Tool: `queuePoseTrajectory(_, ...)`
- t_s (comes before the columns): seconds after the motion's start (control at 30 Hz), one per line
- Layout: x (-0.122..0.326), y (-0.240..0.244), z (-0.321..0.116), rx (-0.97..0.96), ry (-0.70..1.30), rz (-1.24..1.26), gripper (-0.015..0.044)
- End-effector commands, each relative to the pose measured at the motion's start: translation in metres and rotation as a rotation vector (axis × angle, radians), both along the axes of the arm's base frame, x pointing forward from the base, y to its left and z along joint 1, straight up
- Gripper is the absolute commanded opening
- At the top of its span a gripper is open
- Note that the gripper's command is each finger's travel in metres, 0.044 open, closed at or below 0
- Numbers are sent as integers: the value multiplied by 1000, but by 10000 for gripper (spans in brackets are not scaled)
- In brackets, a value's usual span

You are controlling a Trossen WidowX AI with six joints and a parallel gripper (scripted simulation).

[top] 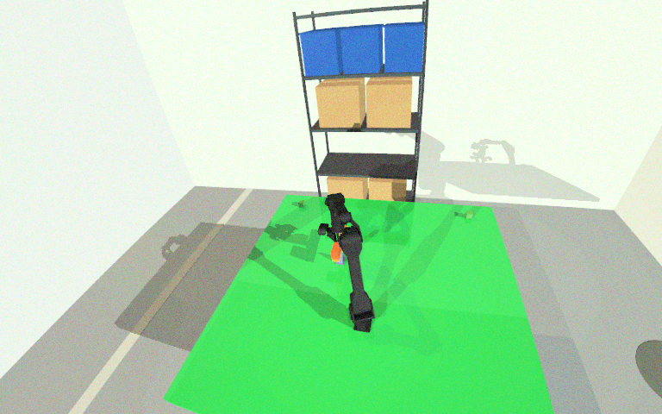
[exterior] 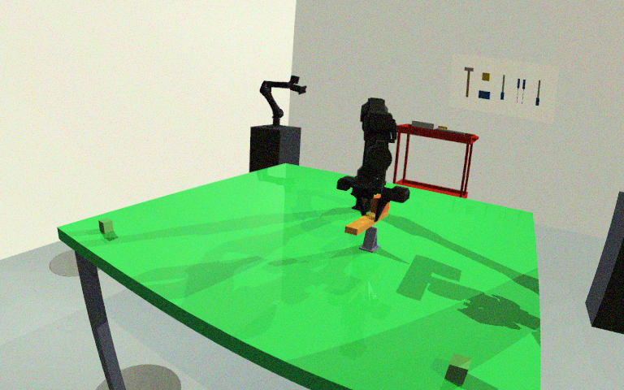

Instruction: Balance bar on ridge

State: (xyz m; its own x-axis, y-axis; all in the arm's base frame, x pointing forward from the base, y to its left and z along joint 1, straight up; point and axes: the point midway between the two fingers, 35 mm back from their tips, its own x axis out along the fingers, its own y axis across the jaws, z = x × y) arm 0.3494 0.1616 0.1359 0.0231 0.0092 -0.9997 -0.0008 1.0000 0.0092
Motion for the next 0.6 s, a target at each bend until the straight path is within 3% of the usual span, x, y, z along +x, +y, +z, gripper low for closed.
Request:
queuePoseTrajectory(0.0, 0, 0, -4, 4, -5, -5, 0)
queuePoseTrajectory(0.57, 0, -1, -13, 4, -5, -6, 0)
